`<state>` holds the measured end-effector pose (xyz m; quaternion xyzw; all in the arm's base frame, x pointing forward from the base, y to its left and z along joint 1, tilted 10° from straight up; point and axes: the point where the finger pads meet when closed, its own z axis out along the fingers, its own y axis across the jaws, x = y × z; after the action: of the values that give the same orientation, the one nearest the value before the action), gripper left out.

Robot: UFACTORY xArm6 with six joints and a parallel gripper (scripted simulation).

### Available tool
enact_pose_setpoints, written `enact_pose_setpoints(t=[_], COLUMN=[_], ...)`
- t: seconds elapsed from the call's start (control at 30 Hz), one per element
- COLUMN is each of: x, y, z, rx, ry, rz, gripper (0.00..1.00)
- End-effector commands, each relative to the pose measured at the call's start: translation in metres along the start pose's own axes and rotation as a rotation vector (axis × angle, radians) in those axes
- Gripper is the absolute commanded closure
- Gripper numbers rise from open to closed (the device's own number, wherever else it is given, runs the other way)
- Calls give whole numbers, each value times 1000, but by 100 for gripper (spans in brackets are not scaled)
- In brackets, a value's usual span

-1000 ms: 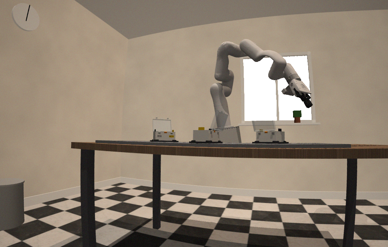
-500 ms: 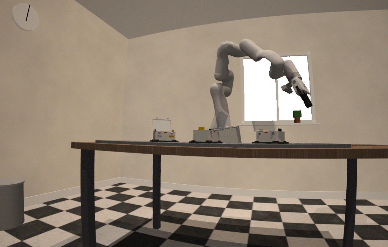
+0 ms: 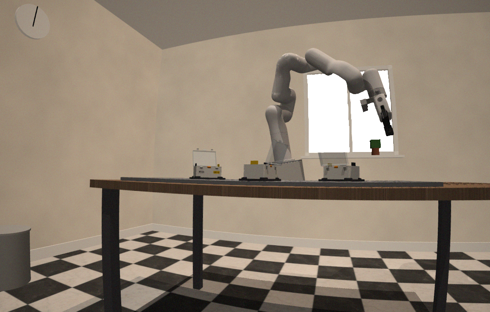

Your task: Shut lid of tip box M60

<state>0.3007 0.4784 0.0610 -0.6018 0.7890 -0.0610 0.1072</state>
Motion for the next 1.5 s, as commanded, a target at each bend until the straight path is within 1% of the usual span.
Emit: enact_pose_setpoints(t=[0.0, 0.17, 0.37, 0.73, 0.8, 0.87, 1.37, 1.47], x=[-2, -2, -2, 39, 47, 47, 103, 107], y=[-4, -4, -4, -40, -47, -47, -96, -99], z=[-1, -1, -1, -6, -7, -7, -14, -15], rx=[-102, -143, -143, -104, -103, -103, -103, -103], ry=[128, 197, 197, 219, 219, 219, 220, 220], rz=[-179, -325, -325, 40, 46, 46, 46, 46], gripper=[100, 100, 100, 100, 100, 100, 100, 100])
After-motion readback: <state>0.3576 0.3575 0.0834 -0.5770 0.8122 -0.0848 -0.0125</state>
